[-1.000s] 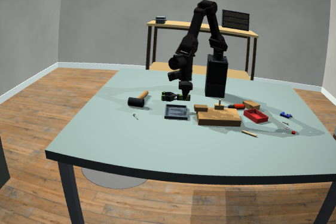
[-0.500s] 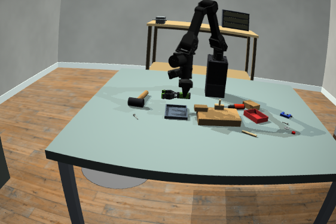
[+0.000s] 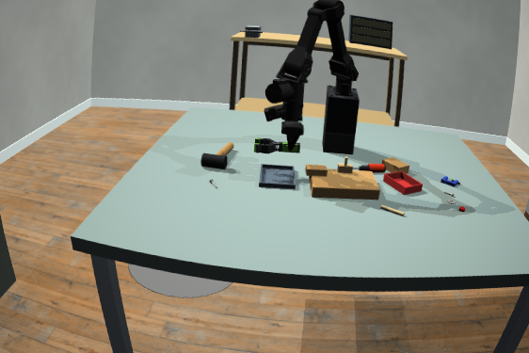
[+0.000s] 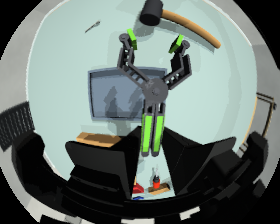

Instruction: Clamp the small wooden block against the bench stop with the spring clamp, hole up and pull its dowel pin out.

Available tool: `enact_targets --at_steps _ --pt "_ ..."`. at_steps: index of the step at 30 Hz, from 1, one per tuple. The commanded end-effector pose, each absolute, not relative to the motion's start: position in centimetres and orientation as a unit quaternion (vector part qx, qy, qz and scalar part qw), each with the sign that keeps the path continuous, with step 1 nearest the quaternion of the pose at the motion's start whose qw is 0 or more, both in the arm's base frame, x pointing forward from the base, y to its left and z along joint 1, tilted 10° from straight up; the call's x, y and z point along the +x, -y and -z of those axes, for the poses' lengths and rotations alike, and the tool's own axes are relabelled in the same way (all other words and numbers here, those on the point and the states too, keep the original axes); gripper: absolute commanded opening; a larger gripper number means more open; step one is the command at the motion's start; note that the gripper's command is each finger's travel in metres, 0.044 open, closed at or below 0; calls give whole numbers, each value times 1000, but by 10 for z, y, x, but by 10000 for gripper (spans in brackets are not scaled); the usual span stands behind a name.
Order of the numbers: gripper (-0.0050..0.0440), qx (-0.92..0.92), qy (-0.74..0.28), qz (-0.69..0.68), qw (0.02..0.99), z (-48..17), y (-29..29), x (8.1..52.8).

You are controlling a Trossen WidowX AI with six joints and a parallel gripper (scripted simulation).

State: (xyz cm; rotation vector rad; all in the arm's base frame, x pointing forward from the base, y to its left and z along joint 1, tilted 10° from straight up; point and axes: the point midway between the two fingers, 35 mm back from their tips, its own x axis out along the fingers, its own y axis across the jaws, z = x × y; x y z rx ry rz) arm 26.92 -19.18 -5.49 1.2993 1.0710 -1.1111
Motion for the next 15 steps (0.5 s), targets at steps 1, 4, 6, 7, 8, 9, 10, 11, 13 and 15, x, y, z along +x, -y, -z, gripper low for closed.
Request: enact_targets --at_steps 1,4,6,7,8,9,10,11,13,15 --pt "0 545 -446 464 538 48 193 270" --pt "0 545 -446 464 538 46 193 270" --pt "0 545 -446 464 538 44 193 270" --pt "0 545 -446 464 538 44 193 270" --pt "0 545 -446 464 538 43 193 269" --pt "0 545 -446 464 538 42 193 269" --pt "0 545 -446 464 538 41 193 269" --pt "0 545 -446 464 538 41 193 269" --pt "0 545 -446 464 538 40 192 269" --pt "0 545 -446 464 538 39 192 269"
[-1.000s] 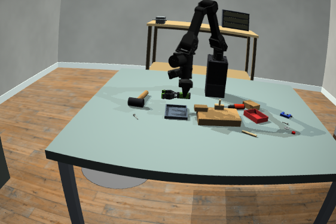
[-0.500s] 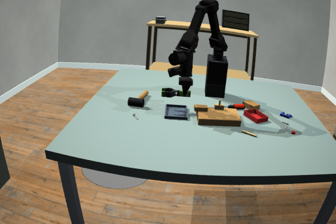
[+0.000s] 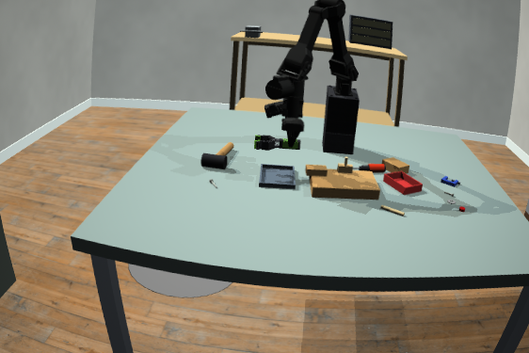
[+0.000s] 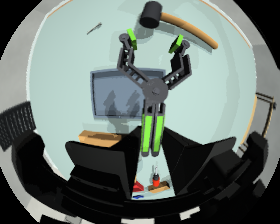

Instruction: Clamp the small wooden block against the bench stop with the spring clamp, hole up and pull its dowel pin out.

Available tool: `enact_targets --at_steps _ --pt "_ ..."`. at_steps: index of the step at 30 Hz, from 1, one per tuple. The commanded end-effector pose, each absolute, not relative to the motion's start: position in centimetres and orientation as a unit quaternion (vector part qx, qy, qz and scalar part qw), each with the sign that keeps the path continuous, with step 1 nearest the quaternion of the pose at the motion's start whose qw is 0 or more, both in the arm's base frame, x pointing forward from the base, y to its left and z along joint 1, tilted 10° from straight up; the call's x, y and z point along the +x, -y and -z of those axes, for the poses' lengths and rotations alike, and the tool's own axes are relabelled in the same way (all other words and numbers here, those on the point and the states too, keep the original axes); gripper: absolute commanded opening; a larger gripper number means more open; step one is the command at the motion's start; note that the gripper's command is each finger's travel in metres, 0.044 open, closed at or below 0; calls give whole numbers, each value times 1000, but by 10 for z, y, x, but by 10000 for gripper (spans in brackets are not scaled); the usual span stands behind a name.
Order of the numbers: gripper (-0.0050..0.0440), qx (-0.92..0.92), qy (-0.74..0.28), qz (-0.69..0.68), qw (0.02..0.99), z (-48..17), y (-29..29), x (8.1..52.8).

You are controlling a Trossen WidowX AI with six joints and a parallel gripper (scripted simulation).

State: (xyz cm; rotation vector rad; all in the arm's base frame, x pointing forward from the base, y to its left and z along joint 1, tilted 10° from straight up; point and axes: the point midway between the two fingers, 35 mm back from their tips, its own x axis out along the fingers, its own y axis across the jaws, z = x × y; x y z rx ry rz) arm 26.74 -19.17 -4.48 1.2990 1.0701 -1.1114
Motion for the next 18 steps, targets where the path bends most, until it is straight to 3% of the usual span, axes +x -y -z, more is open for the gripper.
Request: enact_targets --at_steps 1,18 --pt "0 545 -446 464 538 39 192 268" --pt "0 545 -446 464 537 28 192 266"
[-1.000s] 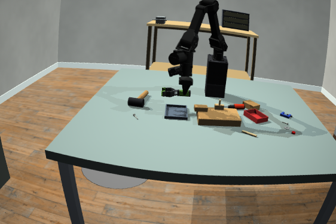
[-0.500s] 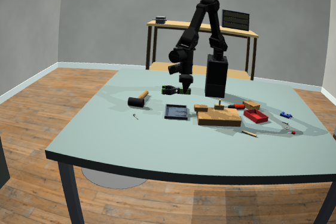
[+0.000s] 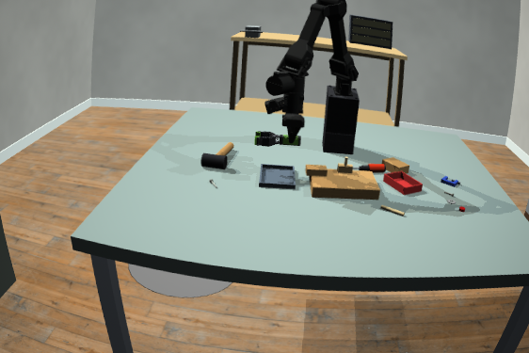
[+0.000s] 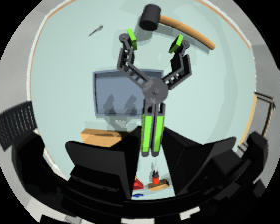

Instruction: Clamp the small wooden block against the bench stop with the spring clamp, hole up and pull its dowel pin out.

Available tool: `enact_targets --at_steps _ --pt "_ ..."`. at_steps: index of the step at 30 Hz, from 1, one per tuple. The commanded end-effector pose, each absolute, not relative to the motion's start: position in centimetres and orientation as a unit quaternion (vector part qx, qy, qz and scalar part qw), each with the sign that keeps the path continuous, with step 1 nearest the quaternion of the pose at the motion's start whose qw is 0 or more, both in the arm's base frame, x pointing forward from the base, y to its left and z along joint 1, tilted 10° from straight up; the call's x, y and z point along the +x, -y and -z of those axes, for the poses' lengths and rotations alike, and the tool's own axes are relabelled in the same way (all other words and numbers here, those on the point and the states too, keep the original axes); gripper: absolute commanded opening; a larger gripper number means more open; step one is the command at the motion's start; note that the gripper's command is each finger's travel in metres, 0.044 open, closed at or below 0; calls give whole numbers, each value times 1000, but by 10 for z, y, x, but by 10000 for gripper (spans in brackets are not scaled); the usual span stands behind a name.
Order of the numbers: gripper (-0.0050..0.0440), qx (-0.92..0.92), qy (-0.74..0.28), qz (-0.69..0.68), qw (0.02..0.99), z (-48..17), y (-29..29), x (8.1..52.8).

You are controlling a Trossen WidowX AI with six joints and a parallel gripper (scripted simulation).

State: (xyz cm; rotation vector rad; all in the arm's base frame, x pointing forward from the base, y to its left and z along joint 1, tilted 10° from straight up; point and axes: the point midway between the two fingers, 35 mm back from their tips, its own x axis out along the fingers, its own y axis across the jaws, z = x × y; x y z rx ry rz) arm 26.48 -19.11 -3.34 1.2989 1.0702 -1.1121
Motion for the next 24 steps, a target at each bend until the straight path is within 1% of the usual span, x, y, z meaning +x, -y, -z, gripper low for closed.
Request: enact_targets --at_steps 1,24 --pt "0 545 -446 464 537 27 192 266" --pt "0 546 -446 464 537 12 190 261"
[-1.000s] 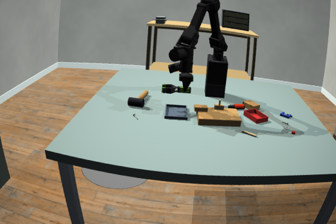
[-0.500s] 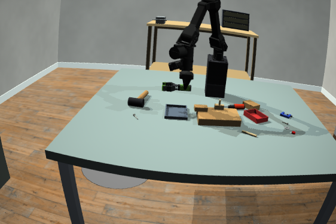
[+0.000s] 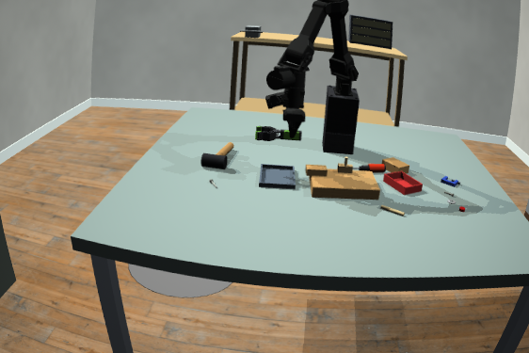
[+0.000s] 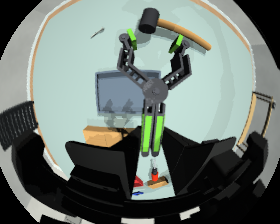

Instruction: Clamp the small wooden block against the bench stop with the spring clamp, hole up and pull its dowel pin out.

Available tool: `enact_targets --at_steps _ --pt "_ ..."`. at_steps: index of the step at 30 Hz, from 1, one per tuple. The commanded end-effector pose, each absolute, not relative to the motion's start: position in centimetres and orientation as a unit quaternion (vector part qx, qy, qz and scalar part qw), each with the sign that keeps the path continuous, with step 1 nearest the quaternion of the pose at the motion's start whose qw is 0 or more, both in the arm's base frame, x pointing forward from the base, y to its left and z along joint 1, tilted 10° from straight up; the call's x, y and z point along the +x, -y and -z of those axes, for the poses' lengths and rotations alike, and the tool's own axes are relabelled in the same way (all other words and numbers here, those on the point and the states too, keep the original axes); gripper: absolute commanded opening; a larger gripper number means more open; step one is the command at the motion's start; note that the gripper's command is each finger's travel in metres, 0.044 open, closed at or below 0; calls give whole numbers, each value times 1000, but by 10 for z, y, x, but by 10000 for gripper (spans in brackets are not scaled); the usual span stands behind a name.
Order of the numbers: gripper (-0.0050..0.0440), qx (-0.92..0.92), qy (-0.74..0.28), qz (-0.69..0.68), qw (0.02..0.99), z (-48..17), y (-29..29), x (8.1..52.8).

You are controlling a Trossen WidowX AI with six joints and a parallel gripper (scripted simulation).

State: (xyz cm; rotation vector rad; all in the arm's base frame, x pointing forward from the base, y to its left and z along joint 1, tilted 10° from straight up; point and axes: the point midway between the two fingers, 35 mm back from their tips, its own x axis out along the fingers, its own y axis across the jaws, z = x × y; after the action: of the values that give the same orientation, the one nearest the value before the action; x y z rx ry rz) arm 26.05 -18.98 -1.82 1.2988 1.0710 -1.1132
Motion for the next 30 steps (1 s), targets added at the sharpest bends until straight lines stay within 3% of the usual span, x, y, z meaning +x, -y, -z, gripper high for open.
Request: enact_targets --at_steps 1,30 --pt "0 546 -446 464 537 11 190 261" --pt "0 545 -447 465 536 4 177 267"
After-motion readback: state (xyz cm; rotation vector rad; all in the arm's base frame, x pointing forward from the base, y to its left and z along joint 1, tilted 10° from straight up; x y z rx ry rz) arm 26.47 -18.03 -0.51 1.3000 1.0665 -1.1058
